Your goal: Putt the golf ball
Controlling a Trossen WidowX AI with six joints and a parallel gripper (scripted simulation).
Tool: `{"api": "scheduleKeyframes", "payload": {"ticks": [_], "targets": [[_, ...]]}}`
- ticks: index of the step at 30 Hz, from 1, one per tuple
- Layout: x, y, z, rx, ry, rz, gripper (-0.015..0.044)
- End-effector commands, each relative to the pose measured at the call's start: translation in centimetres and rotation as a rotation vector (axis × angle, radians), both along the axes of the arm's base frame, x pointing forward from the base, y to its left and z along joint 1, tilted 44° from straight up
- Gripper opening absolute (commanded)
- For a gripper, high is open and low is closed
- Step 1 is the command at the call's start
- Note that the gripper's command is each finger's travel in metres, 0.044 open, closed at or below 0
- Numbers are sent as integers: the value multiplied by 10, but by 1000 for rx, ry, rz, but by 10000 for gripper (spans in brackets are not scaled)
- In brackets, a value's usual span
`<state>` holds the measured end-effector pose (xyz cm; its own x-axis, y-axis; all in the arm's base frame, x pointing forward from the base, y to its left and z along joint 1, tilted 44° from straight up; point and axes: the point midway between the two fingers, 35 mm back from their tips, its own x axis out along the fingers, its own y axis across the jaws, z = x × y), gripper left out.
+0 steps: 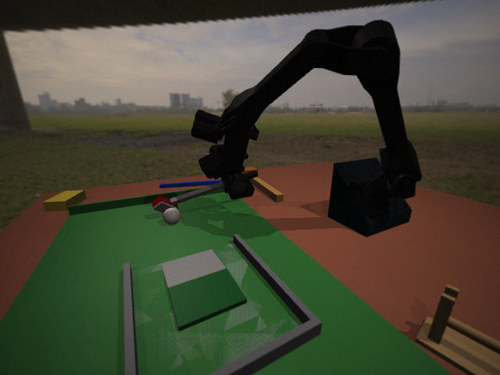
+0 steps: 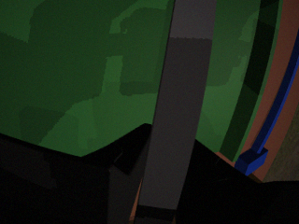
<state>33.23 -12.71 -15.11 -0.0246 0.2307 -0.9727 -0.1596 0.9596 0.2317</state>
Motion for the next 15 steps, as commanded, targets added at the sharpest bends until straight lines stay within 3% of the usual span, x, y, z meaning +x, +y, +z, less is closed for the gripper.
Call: {"api": "scheduleKeyframes", "payload": {"ticks": [1, 5, 15], "targets": [[-1, 35, 36, 1, -19, 9, 0], [-15, 69, 64, 3, -19, 11, 0], [-14, 64, 93, 2, -18, 11, 0]]}}
